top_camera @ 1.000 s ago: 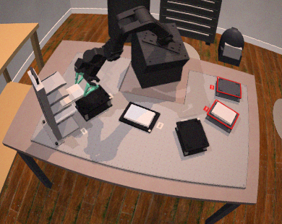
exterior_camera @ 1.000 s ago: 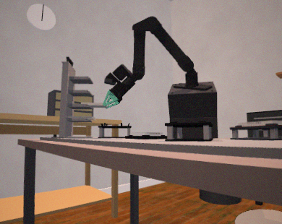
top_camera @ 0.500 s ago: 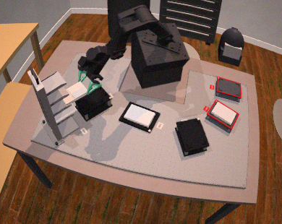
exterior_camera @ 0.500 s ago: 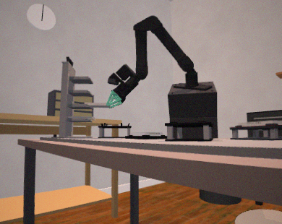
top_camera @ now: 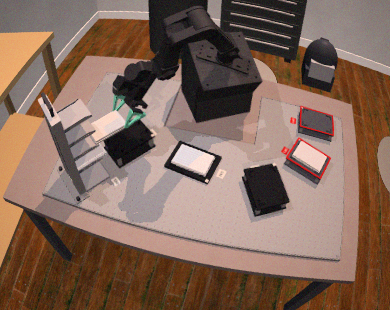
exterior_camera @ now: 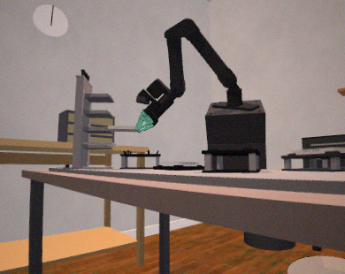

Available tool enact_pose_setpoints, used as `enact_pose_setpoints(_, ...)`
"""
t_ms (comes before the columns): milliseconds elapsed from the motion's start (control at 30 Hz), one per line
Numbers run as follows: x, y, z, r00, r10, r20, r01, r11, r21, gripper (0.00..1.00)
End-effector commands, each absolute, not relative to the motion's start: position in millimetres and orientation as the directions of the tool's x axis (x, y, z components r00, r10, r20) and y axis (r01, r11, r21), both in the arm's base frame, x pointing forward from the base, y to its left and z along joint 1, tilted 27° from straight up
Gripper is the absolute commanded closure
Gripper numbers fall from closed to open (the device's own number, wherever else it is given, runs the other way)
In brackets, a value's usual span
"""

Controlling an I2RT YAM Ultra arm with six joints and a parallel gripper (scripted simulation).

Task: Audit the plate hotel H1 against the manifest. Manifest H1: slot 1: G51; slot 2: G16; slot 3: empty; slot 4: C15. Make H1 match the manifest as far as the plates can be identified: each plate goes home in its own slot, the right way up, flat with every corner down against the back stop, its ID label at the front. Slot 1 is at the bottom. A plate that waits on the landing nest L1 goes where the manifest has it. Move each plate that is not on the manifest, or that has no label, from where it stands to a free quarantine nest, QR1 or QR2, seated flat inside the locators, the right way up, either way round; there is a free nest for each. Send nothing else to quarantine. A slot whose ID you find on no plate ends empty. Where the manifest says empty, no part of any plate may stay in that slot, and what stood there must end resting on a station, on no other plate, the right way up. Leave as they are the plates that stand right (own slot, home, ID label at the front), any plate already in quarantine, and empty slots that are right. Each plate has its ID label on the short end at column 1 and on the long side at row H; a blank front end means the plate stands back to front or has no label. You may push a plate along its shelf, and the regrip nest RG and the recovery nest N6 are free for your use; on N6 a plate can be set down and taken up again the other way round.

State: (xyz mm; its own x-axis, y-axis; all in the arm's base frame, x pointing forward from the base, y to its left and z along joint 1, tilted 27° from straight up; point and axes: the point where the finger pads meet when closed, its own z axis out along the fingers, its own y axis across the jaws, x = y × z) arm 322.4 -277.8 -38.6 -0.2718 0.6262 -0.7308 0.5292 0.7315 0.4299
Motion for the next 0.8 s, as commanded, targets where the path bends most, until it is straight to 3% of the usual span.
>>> enact_pose_setpoints(0, 320.9, -284.1, -30.7, -0.252, 0.611, -0.75, 0.529, 0.737, 0.422, 0.14)
enact_pose_setpoints(767, 299.6, -266.1, -35.3, -0.253, 0.611, -0.75, 0.529, 0.736, 0.422, 0.14)
